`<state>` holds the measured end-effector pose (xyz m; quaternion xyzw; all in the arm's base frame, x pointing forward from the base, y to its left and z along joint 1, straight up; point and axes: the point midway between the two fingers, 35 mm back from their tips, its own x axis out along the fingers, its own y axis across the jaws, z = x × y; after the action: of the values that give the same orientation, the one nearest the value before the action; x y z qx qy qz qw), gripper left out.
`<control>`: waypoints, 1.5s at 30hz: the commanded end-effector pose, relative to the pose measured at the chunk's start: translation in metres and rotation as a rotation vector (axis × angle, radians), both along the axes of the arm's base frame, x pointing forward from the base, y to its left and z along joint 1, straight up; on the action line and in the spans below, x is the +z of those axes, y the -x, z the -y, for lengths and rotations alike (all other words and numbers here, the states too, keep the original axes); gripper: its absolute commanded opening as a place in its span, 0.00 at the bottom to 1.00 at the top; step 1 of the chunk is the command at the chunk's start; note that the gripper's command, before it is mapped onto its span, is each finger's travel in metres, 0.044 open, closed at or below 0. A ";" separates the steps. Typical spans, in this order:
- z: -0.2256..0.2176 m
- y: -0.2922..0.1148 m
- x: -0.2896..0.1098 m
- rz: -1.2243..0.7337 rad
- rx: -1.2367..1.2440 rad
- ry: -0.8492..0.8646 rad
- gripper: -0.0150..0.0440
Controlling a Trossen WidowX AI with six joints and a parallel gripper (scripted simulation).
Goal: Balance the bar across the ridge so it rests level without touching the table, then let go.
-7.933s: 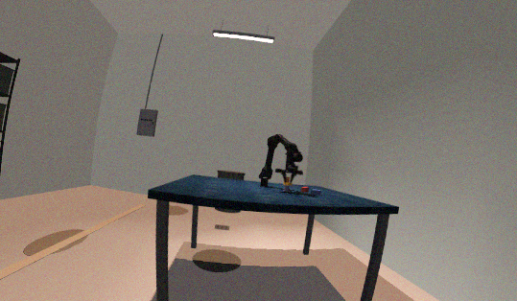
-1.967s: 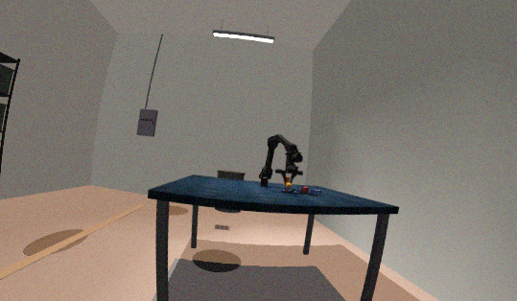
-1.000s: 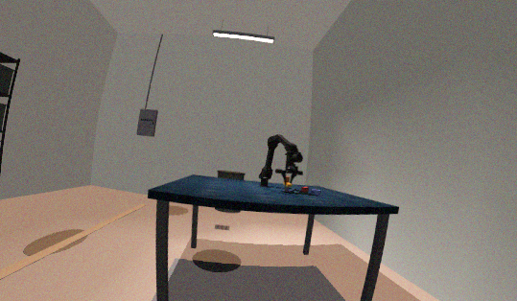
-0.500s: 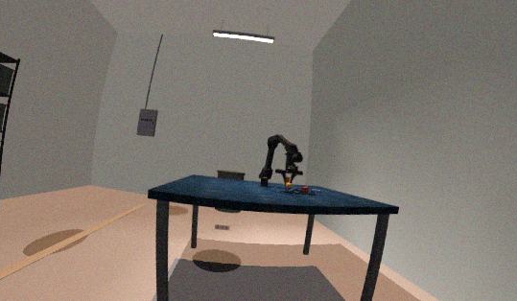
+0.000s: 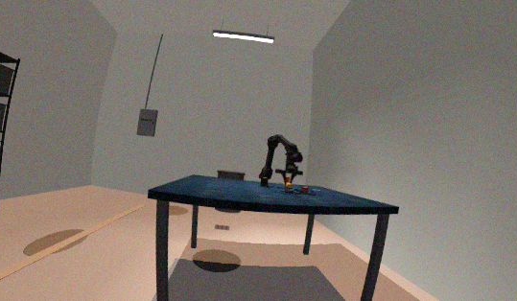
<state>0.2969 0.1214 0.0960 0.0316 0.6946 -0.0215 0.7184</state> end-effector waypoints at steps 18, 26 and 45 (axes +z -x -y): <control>0.000 0.000 0.000 0.000 0.000 0.000 0.54; 0.000 0.000 0.000 0.000 0.000 0.000 0.54; 0.000 0.000 0.000 0.000 0.000 0.000 0.55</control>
<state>0.2969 0.1214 0.0960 0.0316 0.6946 -0.0215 0.7184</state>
